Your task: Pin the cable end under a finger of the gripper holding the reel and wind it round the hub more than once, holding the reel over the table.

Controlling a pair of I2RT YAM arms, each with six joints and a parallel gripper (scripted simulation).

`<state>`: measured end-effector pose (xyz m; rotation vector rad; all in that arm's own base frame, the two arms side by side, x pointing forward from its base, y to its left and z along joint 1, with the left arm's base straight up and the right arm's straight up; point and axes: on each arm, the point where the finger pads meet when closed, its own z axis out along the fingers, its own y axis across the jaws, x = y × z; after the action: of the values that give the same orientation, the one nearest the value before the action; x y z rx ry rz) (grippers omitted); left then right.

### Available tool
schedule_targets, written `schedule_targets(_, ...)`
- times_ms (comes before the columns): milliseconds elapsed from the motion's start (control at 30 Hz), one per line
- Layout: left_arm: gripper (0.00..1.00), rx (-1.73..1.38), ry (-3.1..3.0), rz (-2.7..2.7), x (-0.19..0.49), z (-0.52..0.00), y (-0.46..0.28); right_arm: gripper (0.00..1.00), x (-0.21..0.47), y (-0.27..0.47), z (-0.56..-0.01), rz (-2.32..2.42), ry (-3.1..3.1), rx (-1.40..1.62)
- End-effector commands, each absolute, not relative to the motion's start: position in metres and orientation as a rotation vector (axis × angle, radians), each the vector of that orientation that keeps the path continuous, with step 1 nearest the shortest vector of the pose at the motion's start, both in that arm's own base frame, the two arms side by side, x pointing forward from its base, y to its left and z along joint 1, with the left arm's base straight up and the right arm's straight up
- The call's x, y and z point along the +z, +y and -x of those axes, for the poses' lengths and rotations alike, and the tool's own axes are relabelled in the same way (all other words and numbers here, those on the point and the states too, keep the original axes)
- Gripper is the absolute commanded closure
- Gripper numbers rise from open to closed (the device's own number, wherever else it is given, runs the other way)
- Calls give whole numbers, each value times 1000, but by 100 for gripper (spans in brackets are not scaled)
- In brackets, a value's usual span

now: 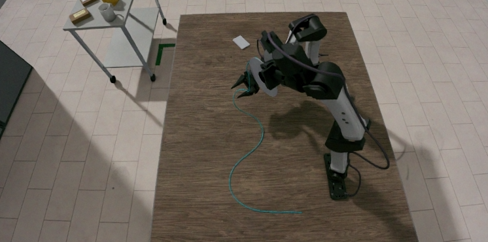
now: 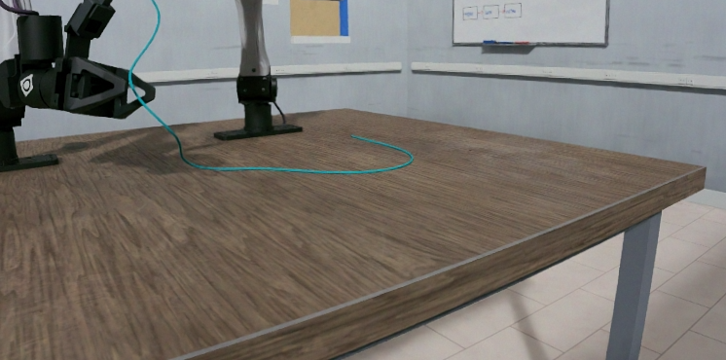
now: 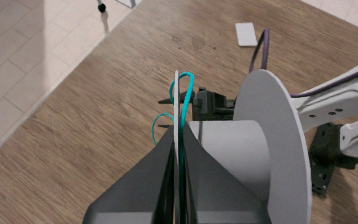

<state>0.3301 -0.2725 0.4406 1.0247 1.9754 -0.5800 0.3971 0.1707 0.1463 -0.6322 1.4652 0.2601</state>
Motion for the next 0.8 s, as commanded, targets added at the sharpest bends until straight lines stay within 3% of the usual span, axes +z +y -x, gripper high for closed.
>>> schedule_targets(0,100,-591,1919,-1004,455,-335,-274,51,153,167,-398,625,1445,251)
schedule_targets(767,100,-591,1919,-1004,455,-335,-274,98,153,167,-398,625,1445,251)
